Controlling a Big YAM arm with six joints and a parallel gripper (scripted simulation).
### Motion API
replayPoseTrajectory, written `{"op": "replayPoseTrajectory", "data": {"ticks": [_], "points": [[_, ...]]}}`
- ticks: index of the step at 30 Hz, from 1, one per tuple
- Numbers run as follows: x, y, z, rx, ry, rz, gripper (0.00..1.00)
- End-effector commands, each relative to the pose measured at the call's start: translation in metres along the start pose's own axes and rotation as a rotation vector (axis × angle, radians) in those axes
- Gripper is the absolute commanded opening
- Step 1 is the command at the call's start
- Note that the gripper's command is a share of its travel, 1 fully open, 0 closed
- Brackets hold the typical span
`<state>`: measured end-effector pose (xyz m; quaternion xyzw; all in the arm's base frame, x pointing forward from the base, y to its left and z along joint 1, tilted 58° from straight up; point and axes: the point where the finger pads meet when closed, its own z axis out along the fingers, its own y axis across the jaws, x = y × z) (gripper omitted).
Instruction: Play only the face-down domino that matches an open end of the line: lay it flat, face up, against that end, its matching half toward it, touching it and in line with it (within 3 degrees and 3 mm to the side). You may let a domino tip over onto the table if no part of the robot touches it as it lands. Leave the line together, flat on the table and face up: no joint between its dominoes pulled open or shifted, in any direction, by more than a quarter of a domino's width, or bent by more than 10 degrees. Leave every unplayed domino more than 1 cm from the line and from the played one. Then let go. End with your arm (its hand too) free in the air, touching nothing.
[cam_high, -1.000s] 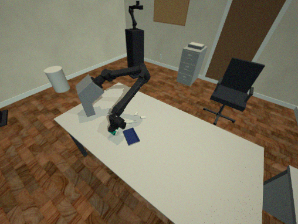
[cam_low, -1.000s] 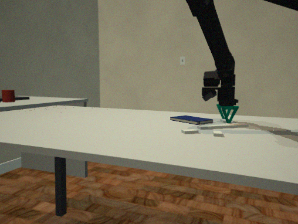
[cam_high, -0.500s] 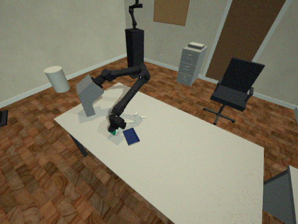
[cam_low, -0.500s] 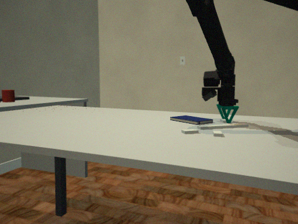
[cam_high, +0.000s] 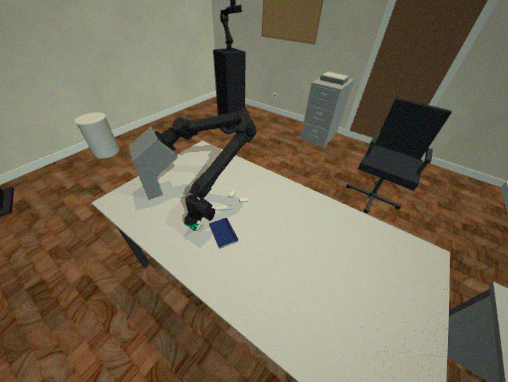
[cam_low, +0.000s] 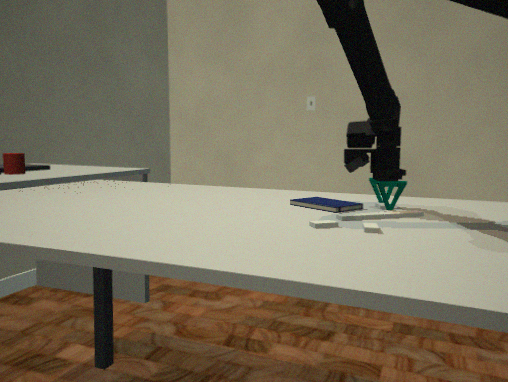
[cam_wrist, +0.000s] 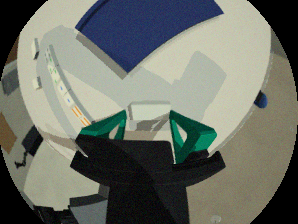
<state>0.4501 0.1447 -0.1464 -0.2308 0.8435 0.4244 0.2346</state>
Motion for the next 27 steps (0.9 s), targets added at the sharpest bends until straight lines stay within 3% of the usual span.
{"op": "replayPoseTrajectory", "data": {"ticks": [1,2,11,18,19,27], "points": [[-0.061,-0.029,0.003,0.047,-0.085,-0.154,0.7],[-0.01,-0.005,-0.002,0.01,-0.015,-0.02,0.7],[-0.066,-0.032,0.002,0.052,-0.093,-0.167,0.7],[-0.066,-0.032,0.002,0.052,-0.093,-0.167,0.7],[-0.01,-0.005,-0.002,0.01,-0.016,-0.022,0.7],[-0.064,-0.031,0.001,0.051,-0.091,-0.162,0.7]]}}
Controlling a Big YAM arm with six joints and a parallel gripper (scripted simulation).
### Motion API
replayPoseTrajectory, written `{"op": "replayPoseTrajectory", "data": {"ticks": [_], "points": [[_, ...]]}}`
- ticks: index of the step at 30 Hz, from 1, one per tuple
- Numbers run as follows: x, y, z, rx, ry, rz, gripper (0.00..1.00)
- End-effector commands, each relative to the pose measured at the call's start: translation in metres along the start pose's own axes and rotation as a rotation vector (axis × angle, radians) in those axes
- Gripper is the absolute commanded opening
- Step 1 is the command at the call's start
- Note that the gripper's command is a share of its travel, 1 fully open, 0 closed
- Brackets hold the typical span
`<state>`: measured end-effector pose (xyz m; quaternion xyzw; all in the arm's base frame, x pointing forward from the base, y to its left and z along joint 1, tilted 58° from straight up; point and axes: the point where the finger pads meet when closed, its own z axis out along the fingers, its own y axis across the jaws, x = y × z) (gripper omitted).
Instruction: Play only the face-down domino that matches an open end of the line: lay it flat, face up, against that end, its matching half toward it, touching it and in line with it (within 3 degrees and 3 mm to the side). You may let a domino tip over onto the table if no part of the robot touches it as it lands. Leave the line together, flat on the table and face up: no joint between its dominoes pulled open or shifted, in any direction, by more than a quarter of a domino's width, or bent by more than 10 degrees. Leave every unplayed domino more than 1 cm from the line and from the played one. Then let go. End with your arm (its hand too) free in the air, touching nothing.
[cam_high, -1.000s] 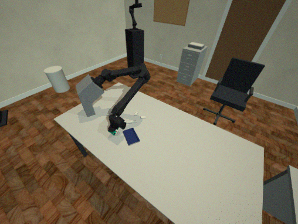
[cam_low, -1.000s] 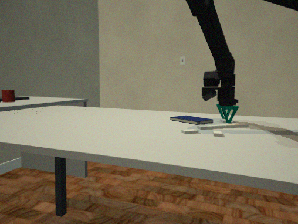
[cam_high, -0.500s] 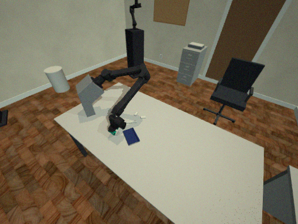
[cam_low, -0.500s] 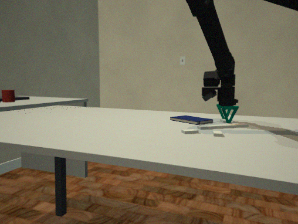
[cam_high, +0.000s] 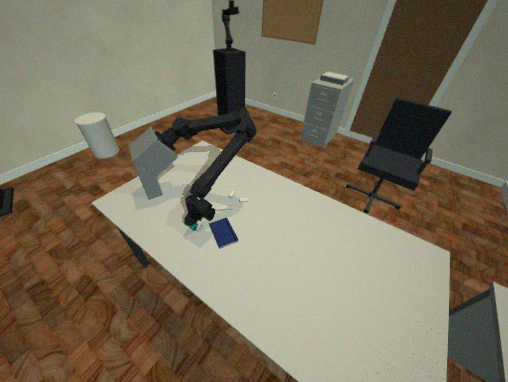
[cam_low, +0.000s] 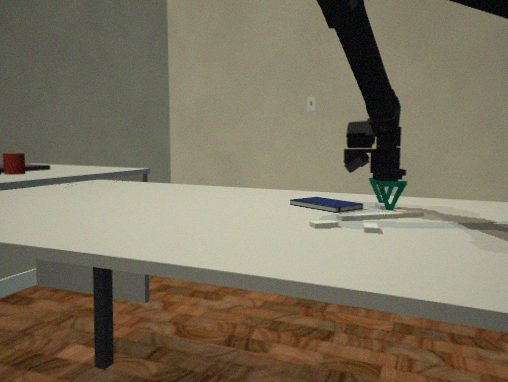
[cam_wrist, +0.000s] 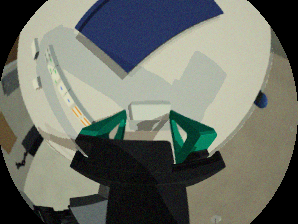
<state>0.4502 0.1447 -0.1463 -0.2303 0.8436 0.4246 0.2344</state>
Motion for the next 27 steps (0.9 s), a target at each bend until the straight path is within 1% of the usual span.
{"op": "replayPoseTrajectory", "data": {"ticks": [1,8,9,18,25,26,27], "points": [[-0.071,-0.034,0.001,0.057,-0.1,-0.181,0.7],[-0.071,-0.034,0.001,0.057,-0.1,-0.181,0.7],[-0.011,-0.006,-0.002,0.011,-0.017,-0.024,0.7],[-0.075,-0.037,0.0,0.062,-0.107,-0.194,0.7],[-0.075,-0.037,0.0,0.062,-0.107,-0.194,0.7],[-0.012,-0.006,-0.002,0.012,-0.019,-0.027,0.7],[-0.019,-0.01,-0.002,0.018,-0.029,-0.047,0.7]]}}
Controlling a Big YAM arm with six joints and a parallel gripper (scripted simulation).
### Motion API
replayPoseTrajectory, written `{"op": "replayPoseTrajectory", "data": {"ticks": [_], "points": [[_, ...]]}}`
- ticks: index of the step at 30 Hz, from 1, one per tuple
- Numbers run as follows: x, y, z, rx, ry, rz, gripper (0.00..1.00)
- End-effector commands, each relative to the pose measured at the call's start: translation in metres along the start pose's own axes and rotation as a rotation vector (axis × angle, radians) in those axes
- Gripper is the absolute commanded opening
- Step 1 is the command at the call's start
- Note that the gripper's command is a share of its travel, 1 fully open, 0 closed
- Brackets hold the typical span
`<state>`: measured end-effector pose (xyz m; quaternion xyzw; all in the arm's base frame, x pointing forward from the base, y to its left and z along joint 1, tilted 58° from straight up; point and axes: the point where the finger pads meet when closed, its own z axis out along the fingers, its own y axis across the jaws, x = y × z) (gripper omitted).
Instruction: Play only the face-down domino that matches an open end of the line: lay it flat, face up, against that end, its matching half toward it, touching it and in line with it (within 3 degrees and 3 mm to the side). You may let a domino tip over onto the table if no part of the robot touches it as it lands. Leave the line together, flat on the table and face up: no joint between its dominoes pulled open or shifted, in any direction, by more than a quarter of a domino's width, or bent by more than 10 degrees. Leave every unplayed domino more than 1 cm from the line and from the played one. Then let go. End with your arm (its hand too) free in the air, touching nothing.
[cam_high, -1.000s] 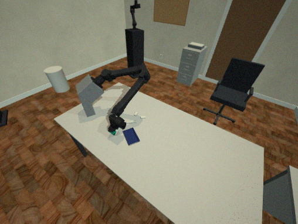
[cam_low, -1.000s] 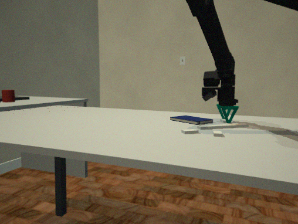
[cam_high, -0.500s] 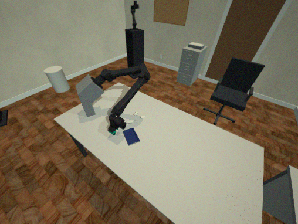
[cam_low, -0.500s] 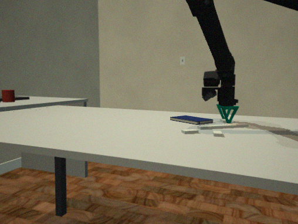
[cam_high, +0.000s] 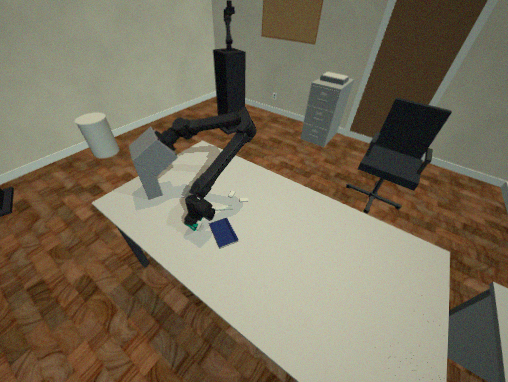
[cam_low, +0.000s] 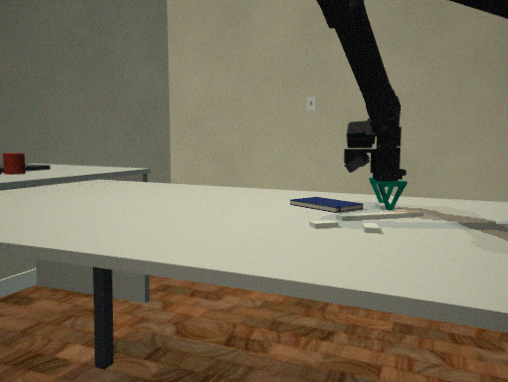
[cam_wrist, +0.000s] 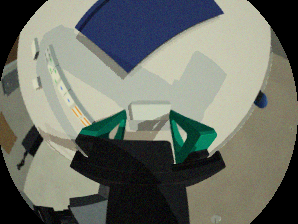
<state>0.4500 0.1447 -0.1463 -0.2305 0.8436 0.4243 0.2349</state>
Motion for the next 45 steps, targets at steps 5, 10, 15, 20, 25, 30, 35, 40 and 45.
{"op": "replayPoseTrajectory", "data": {"ticks": [5,10,15,20,25,30,35,40,45], "points": [[-0.058,-0.028,-0.001,0.048,-0.082,-0.146,0.7],[-0.078,-0.038,-0.001,0.066,-0.114,-0.206,0.7],[-0.081,-0.039,0.0,0.066,-0.114,-0.206,0.7],[-0.048,-0.024,-0.002,0.04,-0.069,-0.125,0.7],[-0.075,-0.036,-0.001,0.06,-0.106,-0.173,0.7],[-0.075,-0.036,-0.001,0.06,-0.106,-0.173,0.7],[-0.04,-0.02,-0.002,0.033,-0.058,-0.108,0.7],[-0.057,-0.028,-0.002,0.046,-0.081,-0.121,0.7],[-0.064,-0.031,-0.001,0.052,-0.09,-0.127,0.7]]}}
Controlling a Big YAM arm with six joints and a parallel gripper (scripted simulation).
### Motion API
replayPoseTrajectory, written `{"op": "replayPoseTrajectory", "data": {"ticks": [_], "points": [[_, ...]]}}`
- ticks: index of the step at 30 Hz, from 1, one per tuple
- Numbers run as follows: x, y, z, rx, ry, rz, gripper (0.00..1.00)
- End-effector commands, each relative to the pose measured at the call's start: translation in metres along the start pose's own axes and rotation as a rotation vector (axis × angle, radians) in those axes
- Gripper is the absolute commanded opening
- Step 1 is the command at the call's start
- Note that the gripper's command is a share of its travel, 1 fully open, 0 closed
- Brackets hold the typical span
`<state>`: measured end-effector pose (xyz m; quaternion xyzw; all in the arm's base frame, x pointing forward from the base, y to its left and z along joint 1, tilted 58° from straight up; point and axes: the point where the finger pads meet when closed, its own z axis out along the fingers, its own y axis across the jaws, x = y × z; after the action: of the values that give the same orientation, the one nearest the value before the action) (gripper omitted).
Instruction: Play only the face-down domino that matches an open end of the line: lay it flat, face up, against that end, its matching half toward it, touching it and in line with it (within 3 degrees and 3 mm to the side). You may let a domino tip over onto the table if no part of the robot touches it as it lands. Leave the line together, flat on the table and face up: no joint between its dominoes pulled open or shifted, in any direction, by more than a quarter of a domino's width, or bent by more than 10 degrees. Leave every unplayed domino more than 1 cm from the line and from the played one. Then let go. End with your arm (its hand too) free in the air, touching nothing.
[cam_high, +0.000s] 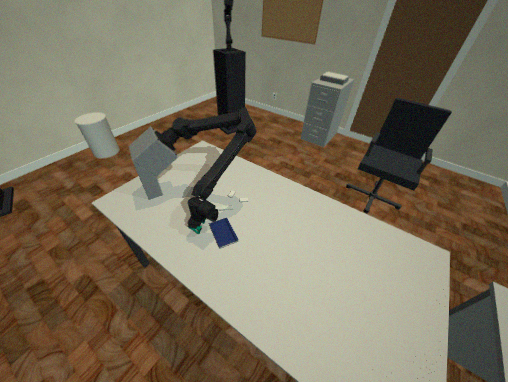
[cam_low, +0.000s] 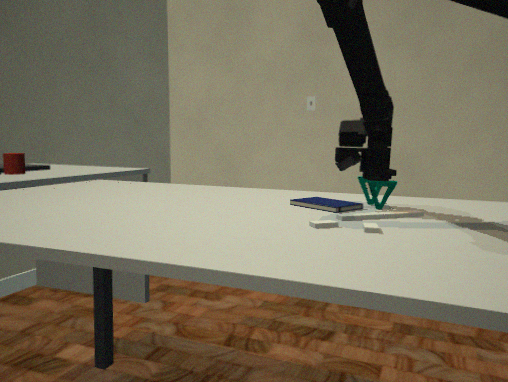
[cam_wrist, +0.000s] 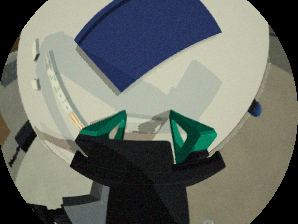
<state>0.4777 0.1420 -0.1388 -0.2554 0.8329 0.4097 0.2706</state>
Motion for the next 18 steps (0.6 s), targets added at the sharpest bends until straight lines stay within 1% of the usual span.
{"op": "replayPoseTrajectory", "data": {"ticks": [1,4,5,14,18], "points": [[-0.037,-0.021,0.001,0.033,-0.052,-0.043,0.7],[-0.037,-0.021,0.001,0.033,-0.052,-0.043,0.7],[-0.005,-0.003,-0.002,0.007,-0.009,-0.002,0.7],[-0.026,-0.014,0.0,0.025,-0.036,-0.005,0.7],[-0.026,-0.014,0.0,0.025,-0.036,-0.005,0.7]]}}
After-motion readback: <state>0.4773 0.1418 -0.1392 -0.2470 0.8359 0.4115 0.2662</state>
